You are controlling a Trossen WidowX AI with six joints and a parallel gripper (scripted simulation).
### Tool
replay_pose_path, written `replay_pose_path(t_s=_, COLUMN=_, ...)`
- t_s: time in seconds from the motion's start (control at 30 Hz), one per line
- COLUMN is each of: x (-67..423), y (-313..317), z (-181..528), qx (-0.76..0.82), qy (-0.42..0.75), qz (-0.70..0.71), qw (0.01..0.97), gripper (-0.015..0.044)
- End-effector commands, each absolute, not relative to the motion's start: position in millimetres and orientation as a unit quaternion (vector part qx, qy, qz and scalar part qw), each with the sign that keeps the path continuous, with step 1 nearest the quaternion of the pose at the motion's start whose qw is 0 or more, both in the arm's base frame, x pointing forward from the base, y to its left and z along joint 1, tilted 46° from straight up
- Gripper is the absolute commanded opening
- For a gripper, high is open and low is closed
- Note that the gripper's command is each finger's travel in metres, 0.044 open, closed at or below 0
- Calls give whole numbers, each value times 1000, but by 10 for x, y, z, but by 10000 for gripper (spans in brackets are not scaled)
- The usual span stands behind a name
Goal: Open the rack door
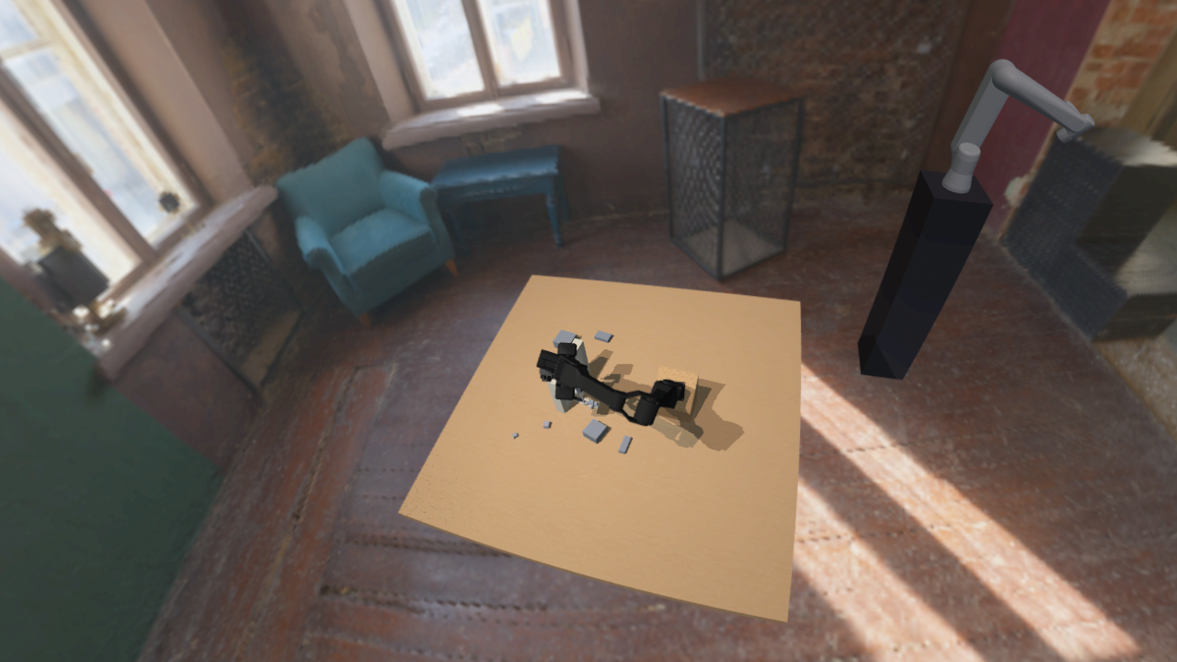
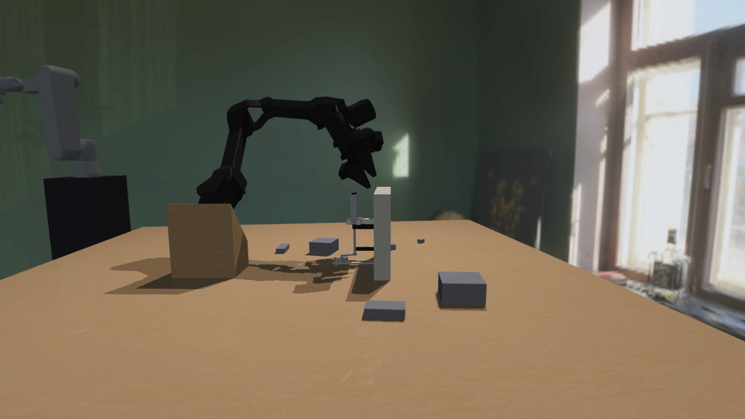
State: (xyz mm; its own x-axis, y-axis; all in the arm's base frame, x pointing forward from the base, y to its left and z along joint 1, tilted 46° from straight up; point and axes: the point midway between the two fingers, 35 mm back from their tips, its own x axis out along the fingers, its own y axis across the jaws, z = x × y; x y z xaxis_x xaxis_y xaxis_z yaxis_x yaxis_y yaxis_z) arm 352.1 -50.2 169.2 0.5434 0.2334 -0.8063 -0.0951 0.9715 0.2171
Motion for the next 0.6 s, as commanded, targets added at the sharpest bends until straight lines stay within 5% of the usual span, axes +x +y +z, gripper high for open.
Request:
replay_pose_path(t_s=0.0, x=3485, y=-532, z=1626, qx=99, qy=501, qz=112, qw=852, gripper=284)
replay_pose_path(t_s=0.57, x=3273, y=-624, z=1476, qx=251, qy=611, qz=184, qw=728, gripper=284)
